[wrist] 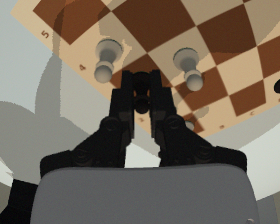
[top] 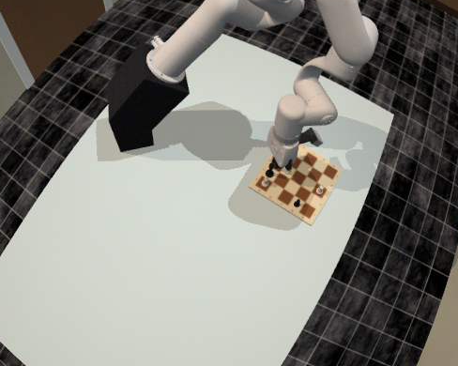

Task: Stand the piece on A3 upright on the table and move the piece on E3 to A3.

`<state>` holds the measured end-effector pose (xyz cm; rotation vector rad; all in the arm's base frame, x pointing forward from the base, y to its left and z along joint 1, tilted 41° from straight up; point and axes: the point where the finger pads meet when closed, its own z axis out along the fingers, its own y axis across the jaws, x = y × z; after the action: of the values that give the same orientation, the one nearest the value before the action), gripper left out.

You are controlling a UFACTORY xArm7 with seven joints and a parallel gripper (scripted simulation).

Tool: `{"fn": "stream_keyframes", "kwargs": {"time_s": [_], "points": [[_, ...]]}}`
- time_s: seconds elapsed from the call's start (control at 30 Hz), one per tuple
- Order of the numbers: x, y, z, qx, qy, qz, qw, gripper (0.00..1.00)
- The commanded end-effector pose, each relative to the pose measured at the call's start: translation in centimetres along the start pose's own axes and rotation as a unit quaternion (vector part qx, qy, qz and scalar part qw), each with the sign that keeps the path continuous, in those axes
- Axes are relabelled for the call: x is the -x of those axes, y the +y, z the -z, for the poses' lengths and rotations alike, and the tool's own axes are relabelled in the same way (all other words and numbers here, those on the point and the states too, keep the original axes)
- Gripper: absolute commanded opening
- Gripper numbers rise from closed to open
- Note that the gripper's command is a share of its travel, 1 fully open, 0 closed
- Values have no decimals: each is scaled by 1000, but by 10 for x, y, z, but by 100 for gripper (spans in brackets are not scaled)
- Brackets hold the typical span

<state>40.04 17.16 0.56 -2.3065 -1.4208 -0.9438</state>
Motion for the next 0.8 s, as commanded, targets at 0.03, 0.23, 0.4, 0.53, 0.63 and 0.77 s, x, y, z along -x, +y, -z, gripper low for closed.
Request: {"fn": "stream_keyframes", "kwargs": {"time_s": [0.03, 0.23, 0.4, 0.53, 0.63, 0.77], "points": [[0, 1, 0, 1, 0, 0, 1000, 0], [0, 1, 0, 1, 0, 0, 1000, 0], [0, 1, 1, 1, 0, 0, 1000, 0], [0, 1, 2, 1, 0, 0, 1000, 0], [0, 1, 9, 1, 0, 0, 1000, 0], [0, 1, 26, 1, 0, 0, 1000, 0]]}}
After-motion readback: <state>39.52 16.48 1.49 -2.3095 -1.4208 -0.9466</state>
